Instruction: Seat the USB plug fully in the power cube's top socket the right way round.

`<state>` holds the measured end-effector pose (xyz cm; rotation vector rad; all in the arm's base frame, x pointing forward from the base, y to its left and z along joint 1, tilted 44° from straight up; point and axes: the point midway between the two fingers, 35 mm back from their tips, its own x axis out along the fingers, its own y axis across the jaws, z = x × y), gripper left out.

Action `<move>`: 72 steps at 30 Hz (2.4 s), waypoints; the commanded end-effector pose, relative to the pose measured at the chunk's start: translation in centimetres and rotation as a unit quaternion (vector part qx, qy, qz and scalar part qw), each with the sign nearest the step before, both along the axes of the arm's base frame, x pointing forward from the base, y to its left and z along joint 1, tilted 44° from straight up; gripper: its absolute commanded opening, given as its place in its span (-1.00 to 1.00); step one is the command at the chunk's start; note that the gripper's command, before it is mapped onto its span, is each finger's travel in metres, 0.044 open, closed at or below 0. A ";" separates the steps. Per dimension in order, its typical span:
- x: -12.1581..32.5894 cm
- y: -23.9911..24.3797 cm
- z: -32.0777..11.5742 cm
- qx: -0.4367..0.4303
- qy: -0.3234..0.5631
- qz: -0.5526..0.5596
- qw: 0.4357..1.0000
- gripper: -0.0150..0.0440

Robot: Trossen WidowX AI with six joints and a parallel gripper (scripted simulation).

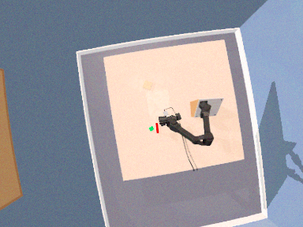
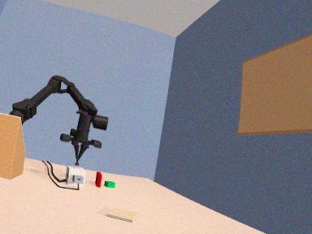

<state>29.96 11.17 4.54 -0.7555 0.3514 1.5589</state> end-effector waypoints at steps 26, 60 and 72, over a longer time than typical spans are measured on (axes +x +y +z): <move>0.0 0.3 -0.2 0.003 0.002 -0.001 1.000 -0.49; 0.0 0.6 -0.5 0.003 0.002 -0.001 1.000 -0.49; 0.0 0.7 -0.6 0.003 0.002 -0.001 1.000 -0.49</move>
